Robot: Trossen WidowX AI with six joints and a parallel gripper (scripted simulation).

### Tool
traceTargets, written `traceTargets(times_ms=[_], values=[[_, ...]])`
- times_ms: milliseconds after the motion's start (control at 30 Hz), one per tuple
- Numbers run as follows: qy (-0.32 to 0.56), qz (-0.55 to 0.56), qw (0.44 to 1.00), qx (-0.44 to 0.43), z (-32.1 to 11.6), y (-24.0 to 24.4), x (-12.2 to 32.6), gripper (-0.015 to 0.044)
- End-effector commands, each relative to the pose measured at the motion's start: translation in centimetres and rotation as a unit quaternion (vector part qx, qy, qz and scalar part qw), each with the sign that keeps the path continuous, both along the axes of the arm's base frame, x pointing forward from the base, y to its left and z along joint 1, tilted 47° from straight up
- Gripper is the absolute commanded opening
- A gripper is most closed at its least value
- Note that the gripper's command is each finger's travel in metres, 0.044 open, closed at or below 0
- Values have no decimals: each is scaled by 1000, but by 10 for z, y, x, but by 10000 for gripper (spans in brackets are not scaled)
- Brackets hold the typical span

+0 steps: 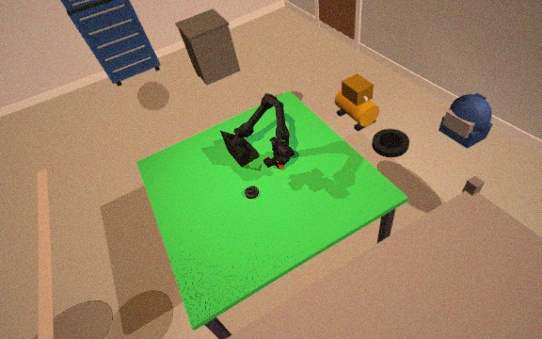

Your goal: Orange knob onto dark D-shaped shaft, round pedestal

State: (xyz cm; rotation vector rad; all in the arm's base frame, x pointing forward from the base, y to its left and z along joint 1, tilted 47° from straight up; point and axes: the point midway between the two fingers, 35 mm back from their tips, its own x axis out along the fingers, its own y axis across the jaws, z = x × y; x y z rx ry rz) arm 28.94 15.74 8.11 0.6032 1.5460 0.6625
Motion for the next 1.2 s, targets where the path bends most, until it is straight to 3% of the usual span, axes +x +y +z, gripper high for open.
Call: traceTargets(times_ms=[0,333,1167], values=[[-3,0,1000,4,18,-16,2,0],[-3,-1,1000,9,50,-45,-3,0],[-4,-3,1000,1,-13,-84,25,0]])
